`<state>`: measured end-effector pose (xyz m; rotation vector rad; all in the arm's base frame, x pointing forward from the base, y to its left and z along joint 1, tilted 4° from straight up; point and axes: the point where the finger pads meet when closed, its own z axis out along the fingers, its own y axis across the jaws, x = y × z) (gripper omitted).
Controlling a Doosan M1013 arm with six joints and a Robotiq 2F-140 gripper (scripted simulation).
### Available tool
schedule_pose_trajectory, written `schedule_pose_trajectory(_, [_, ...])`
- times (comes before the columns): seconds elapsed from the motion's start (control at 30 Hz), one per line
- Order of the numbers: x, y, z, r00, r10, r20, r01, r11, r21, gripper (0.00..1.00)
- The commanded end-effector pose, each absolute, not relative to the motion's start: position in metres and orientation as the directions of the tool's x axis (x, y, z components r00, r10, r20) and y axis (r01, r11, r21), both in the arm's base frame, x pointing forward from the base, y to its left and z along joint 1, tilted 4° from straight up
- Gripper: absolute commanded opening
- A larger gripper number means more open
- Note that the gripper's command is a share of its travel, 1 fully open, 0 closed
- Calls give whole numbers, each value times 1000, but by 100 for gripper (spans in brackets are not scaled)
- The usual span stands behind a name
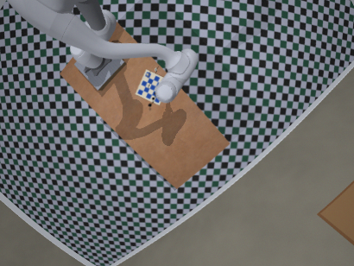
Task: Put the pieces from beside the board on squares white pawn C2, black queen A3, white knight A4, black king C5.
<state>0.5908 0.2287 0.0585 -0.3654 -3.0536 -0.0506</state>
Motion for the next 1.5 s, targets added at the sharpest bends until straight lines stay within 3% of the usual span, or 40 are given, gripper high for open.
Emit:
schedule_pose_trajectory(0.0, [591,228,66,-970,234,69,237,971,25,0])
schedule_pose_trajectory(0.4, [590,229,68,-969,236,69,238,971,25,0])
schedule_pose_trajectory(0.73, [436,243,84,-924,376,73,378,926,15,0])
schedule_pose_trajectory(1.47, [434,243,75,-923,378,72,380,925,14,0])
